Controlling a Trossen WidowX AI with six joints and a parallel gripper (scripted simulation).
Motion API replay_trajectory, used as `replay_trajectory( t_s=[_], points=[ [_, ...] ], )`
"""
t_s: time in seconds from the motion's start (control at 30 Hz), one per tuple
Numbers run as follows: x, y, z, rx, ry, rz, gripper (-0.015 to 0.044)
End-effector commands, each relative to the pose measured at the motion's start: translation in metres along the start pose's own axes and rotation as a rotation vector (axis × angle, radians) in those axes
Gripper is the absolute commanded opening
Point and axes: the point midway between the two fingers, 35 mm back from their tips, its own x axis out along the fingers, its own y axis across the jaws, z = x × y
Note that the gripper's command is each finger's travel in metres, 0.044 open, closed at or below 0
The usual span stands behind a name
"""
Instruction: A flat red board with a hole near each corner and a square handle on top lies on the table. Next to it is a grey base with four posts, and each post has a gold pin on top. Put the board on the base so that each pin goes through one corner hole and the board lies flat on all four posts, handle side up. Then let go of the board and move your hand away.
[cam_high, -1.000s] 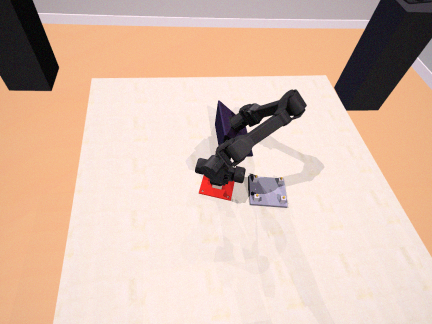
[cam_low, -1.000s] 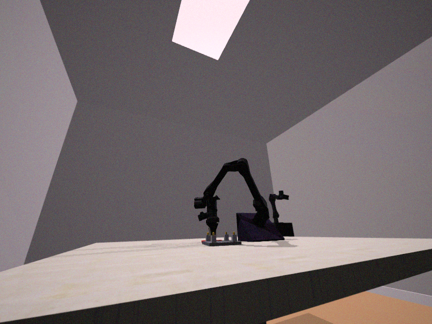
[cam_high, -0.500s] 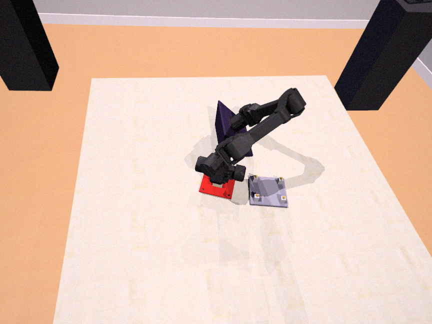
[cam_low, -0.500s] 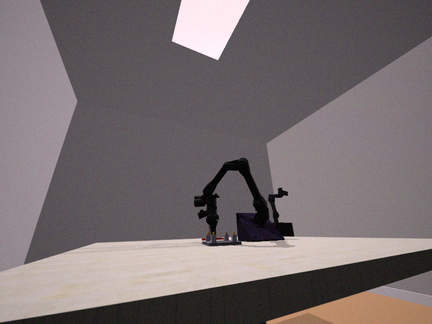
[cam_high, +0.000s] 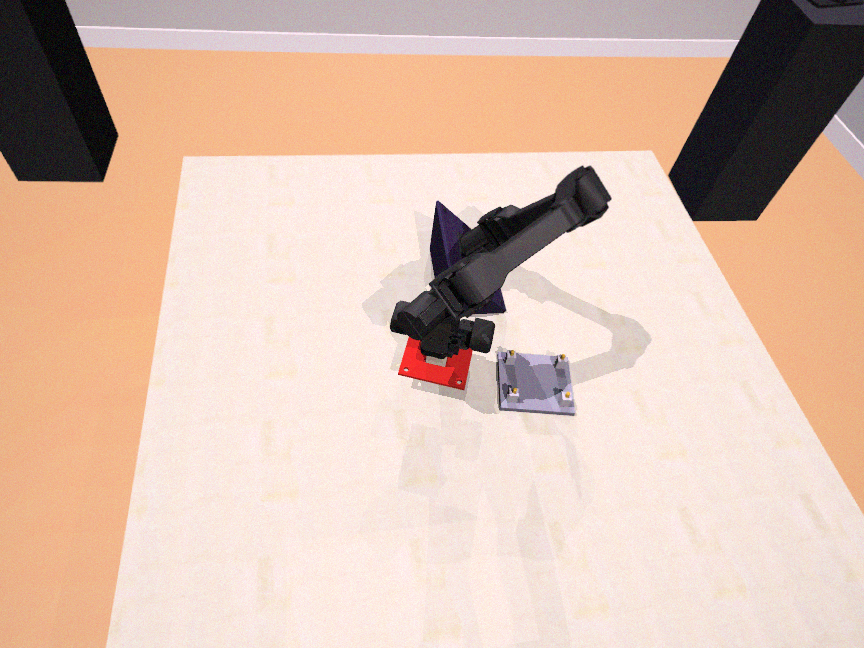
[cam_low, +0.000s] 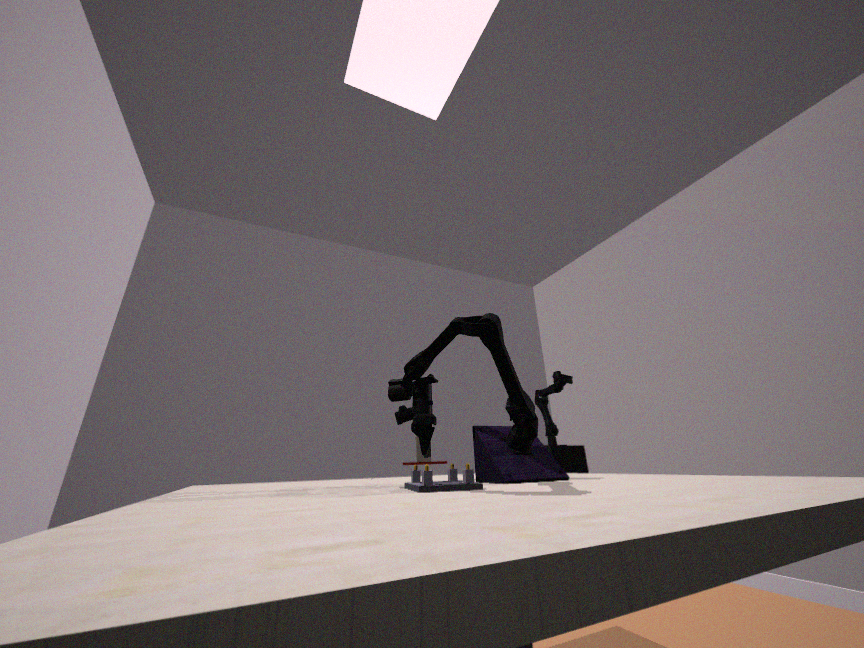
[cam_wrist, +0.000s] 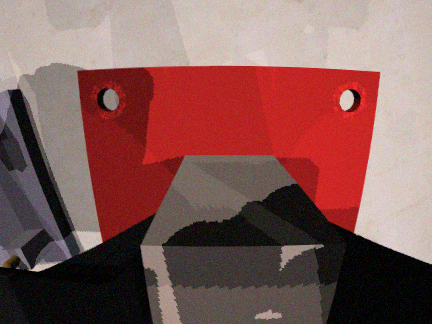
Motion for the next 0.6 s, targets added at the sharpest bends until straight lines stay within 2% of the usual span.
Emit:
replay_trajectory(
  t_s=[0.0, 0.33, 0.57],
  points=[
    [-0.013, 0.000, 0.001, -0.006, -0.006, -0.007, 0.0000],
    [-0.039, 0.000, -0.002, -0.007, -0.005, -0.006, 0.0000],
    [-0.041, 0.008, -0.001, -0.013, -0.006, -0.009, 0.0000]
  ],
)
